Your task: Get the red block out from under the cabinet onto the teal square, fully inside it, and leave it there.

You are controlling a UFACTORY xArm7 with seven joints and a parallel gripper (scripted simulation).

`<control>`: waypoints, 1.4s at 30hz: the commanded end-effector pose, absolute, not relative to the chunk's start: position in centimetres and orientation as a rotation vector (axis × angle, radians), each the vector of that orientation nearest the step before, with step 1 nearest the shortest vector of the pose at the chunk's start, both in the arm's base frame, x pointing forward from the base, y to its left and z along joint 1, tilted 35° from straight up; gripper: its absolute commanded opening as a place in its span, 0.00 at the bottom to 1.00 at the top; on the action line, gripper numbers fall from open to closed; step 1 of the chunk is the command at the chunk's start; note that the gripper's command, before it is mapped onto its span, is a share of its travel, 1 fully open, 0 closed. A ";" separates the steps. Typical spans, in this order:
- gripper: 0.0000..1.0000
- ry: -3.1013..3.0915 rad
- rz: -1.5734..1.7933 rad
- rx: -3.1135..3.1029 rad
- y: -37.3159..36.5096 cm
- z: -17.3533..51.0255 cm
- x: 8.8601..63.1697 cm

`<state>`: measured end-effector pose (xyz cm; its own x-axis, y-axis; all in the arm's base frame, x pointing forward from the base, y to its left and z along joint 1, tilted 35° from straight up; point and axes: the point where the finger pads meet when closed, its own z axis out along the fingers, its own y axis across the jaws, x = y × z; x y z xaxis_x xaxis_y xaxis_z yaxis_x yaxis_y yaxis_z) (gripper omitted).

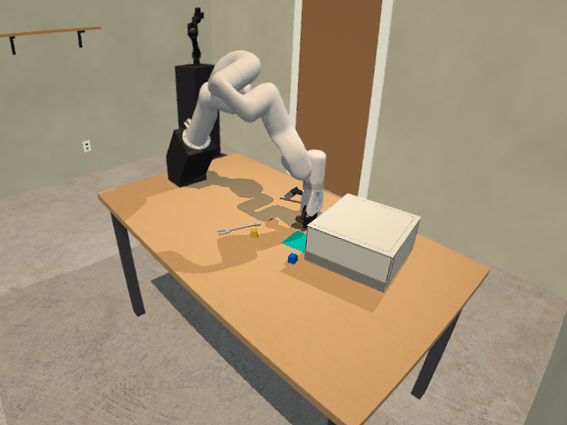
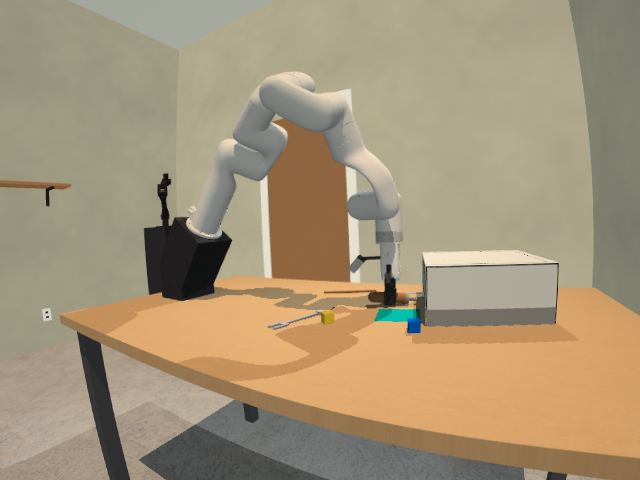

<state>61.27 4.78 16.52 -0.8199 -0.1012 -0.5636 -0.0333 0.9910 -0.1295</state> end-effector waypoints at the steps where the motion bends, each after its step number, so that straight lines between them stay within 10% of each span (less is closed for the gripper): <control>1: 0.00 2.528 -0.151 -0.094 3.6 16.8 61.4; 42: 0.00 2.528 -0.151 -0.094 1.4 17.1 61.4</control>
<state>61.38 1.31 16.97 -0.8203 -0.1002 -0.5630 -0.0327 0.9911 -0.1287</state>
